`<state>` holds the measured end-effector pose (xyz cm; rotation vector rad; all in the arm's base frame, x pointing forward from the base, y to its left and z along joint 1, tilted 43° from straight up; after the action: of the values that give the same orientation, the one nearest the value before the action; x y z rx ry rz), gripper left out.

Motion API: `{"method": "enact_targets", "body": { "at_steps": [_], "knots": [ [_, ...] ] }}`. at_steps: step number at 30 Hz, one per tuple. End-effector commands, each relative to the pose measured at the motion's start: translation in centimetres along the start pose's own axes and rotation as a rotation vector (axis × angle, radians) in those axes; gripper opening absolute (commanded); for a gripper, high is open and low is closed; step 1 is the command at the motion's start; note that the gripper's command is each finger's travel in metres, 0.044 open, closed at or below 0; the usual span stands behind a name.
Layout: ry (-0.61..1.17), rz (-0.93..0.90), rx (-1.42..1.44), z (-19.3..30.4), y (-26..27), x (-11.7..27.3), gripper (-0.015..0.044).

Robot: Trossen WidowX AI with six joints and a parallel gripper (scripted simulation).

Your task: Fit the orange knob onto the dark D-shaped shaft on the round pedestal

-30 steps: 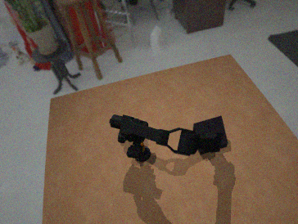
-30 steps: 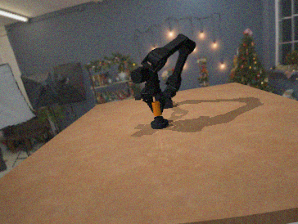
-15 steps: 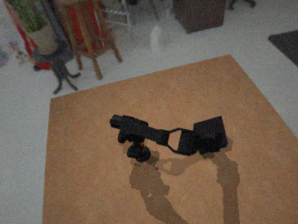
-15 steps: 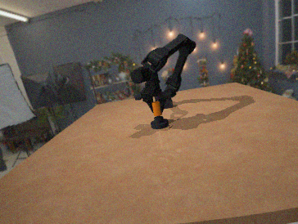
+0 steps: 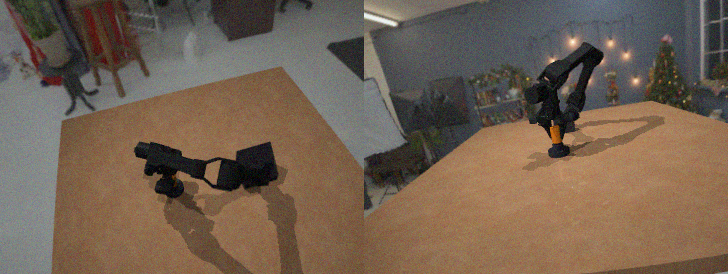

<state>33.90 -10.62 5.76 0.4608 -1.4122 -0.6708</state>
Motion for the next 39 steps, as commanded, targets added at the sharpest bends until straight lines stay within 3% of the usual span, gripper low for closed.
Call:
{"method": "enact_targets", "body": {
  "at_steps": [1, 39],
  "knots": [
    [0.003, 0.001, 0.024, 0.03, -0.18, -0.36, 0.0000],
    [0.004, 0.001, 0.008, 0.28, -0.19, -0.78, 0.0000]
  ]
}}
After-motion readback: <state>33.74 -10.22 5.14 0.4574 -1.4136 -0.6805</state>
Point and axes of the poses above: the point midway between the two fingers, 35 mm back from their tips, its own x axis back along the fingers, its own y axis across the jaws, z = x × y, the point moved 10 cm from there along x, back along the fingers, and after that the axes turned 14 degrees about x, right-handed, at the moved point
